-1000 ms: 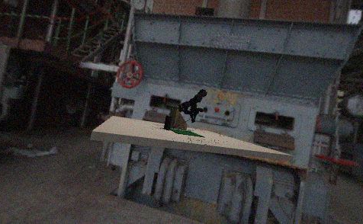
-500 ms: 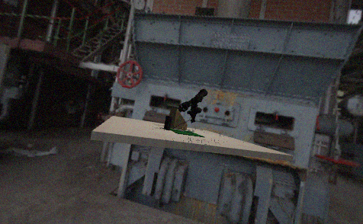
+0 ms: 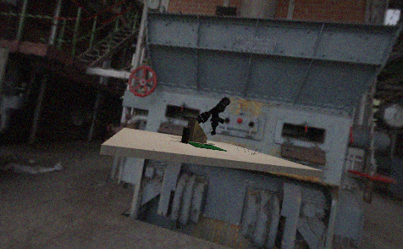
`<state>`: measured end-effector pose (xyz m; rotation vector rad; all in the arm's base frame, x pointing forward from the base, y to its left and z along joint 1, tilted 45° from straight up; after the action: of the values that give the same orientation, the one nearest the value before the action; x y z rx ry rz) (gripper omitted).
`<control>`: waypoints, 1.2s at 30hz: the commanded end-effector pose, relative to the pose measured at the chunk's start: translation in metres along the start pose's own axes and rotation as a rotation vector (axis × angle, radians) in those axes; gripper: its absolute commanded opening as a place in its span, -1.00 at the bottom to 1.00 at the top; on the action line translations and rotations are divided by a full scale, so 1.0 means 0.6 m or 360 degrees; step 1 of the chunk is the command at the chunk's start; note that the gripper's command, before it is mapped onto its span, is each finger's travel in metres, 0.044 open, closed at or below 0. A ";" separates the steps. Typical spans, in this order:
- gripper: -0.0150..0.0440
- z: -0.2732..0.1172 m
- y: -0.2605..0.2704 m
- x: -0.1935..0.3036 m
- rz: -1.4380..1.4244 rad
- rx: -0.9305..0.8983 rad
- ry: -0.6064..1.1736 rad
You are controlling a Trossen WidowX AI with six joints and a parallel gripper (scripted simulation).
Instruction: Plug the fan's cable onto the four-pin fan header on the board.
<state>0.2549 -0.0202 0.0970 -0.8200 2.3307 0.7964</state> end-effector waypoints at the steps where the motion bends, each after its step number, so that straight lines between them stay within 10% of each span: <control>1: -0.49 0.001 -0.004 -0.002 0.0237 -0.0017 0.0027; 36: -0.49 0.001 -0.021 -0.021 0.2144 -0.0027 0.0259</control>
<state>0.2703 -0.0229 0.1011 0.7283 2.8300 1.2199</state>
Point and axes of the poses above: the point midway between the two fingers, 35 mm back from their tips, its own z axis out along the fingers, its own y axis across the jaws, x = y × z, the point moved 8 cm from there along -z, back along the fingers, and after that the axes turned 10 degrees about z, right-handed, at the moved point
